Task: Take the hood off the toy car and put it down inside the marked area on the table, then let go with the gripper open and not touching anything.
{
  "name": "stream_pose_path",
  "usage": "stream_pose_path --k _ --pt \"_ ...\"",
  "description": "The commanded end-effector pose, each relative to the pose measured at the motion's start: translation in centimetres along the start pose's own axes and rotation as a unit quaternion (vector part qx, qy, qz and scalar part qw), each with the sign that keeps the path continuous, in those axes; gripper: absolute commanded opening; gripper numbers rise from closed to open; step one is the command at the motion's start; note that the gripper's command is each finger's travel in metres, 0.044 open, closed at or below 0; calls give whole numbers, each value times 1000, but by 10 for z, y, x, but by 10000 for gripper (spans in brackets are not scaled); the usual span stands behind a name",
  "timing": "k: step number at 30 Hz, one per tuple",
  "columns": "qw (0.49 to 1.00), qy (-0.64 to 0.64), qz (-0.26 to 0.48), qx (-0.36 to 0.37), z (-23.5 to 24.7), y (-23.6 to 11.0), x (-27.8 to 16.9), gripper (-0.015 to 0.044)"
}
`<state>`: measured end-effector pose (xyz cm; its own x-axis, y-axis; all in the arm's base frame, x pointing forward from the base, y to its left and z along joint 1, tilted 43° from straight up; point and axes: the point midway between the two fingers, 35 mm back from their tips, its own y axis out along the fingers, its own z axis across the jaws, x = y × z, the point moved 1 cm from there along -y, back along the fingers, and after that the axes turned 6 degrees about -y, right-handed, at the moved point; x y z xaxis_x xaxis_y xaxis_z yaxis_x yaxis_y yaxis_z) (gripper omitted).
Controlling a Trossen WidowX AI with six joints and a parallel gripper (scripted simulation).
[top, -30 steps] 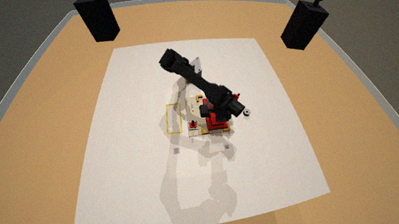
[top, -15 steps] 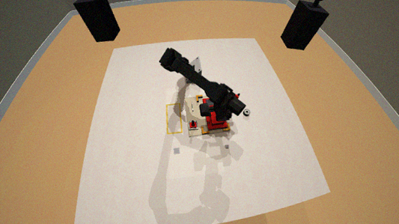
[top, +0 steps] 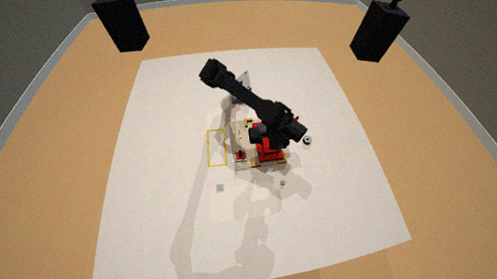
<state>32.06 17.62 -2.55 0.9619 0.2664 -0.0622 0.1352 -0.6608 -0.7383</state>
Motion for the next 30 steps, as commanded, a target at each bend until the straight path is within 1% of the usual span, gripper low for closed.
stream_pose_path --k 1,9,10,11,14,20,30 --pt "1000 2 -3 3 1 -12 1 0" --pt "1000 2 -3 3 1 -44 0 0" --pt "1000 2 -3 3 1 -44 0 0" --pt "1000 0 -3 2 0 -37 1 0" --pt "1000 -1 -2 5 -6 -38 1 0" --pt "1000 -5 4 19 -32 -40 -2 0" --pt "1000 -4 0 18 -89 -44 -8 0"
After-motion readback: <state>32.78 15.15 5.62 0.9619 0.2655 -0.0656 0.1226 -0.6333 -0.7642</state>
